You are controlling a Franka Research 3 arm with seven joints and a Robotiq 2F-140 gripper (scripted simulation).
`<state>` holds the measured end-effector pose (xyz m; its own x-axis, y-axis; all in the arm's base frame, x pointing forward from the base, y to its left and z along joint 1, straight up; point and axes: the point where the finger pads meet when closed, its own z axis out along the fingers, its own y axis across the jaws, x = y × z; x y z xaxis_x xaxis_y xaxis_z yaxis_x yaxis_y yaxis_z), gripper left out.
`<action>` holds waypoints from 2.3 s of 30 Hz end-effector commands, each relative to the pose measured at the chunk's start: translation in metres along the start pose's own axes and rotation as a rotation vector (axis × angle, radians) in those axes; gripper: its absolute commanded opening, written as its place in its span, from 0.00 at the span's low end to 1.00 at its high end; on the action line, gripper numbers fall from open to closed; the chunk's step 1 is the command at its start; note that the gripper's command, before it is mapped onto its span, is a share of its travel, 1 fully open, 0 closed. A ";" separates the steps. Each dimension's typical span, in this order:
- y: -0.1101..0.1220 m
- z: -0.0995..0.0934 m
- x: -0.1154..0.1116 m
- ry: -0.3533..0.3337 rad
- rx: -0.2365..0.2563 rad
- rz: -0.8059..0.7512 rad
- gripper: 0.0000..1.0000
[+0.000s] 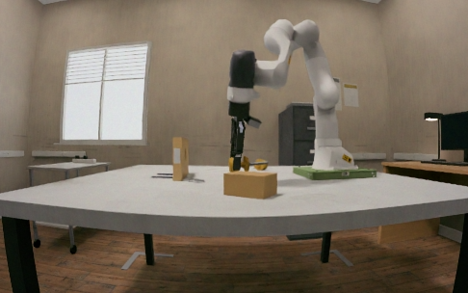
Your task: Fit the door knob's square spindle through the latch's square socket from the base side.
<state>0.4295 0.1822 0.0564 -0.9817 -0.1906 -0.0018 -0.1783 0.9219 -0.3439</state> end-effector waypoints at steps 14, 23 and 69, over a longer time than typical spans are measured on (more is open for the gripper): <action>-0.012 -0.030 0.001 0.002 0.001 -0.014 0.42; -0.012 -0.033 0.001 0.002 0.001 -0.014 0.42; -0.053 -0.018 -0.011 -0.038 -0.034 -0.776 0.42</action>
<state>0.4417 0.1475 0.0898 -0.7456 -0.6459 0.1640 -0.6607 0.6845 -0.3081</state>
